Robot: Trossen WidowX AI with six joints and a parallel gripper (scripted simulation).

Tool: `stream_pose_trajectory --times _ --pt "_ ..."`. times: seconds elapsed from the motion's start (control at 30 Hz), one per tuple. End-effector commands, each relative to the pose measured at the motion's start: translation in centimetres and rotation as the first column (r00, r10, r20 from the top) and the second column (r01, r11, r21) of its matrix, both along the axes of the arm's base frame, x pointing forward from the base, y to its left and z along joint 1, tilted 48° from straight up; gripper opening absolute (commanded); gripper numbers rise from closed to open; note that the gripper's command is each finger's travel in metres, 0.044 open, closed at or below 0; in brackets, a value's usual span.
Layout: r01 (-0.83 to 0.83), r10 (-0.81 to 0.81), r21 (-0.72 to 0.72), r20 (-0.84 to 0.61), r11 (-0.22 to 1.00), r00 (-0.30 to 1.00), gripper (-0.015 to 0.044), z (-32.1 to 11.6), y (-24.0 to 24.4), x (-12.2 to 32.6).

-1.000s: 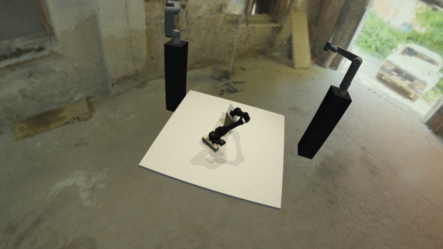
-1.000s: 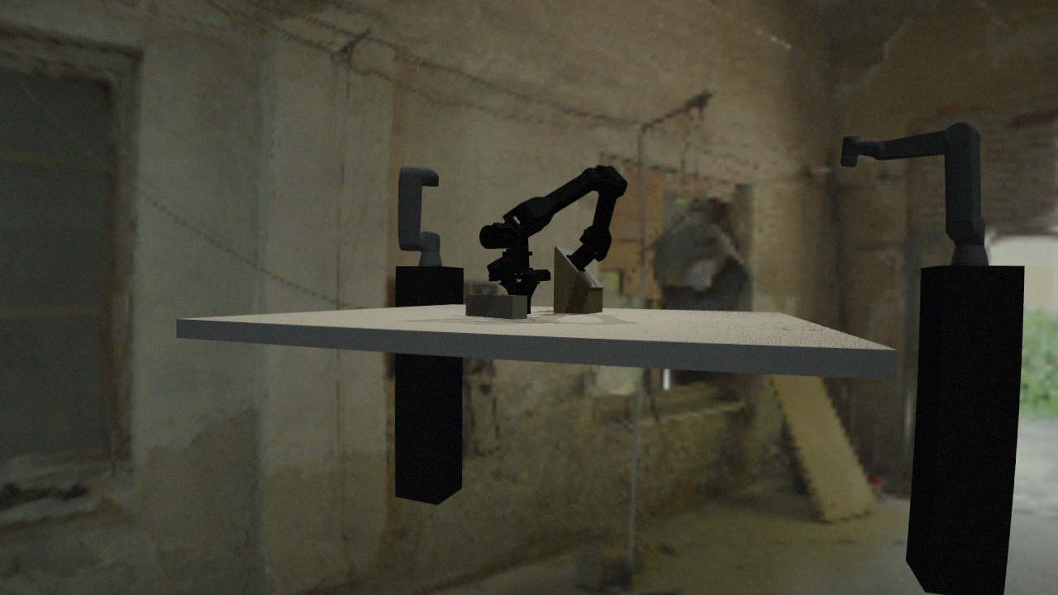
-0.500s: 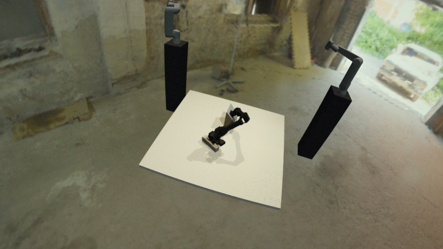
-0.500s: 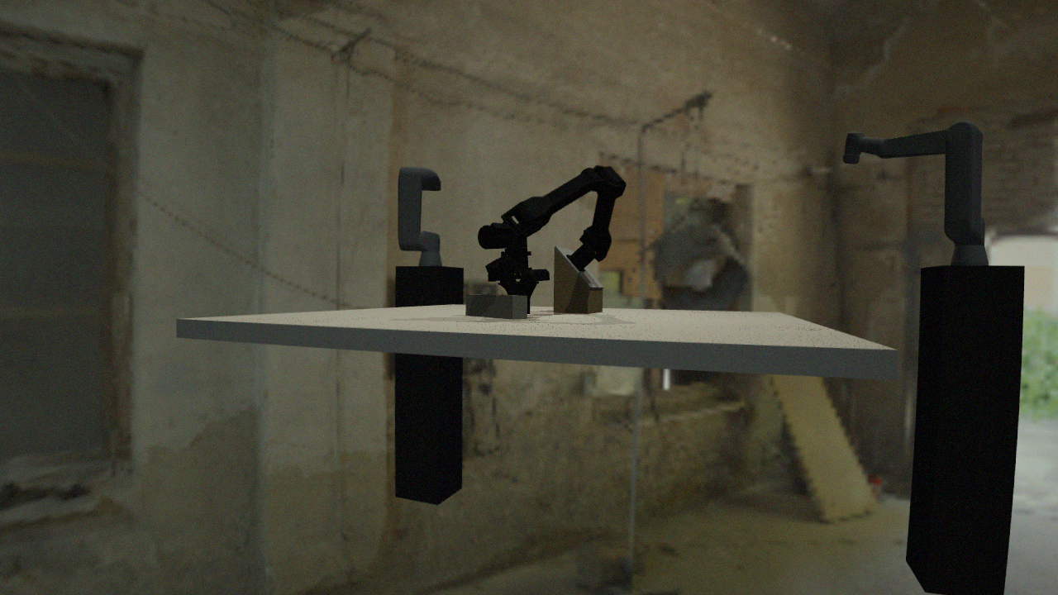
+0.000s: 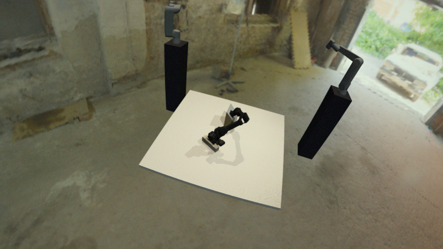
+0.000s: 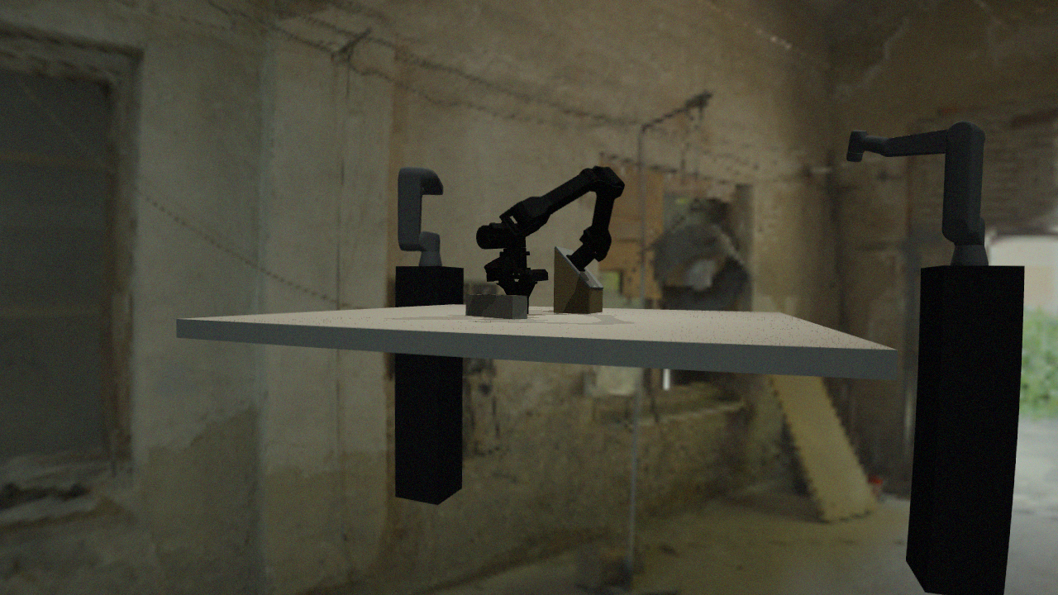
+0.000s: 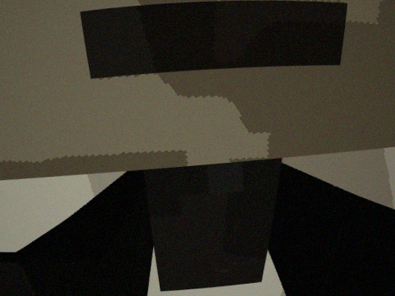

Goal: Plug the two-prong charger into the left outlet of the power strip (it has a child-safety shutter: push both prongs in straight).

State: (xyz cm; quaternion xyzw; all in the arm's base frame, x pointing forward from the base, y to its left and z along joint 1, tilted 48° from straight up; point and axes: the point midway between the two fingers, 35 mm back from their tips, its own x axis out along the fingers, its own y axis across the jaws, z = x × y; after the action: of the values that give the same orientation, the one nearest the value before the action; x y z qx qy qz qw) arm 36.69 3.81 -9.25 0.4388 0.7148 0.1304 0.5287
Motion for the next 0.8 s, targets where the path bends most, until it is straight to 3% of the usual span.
stream_pose_trajectory --times 0.0,0.77 --pt "0.0 0.0 -0.01 0.027 1.0 1.0 0.0 -0.16 -0.18 0.7" --pt "0.0 0.0 -0.01 0.027 1.0 1.0 0.0 -0.1 -0.06 0.44"
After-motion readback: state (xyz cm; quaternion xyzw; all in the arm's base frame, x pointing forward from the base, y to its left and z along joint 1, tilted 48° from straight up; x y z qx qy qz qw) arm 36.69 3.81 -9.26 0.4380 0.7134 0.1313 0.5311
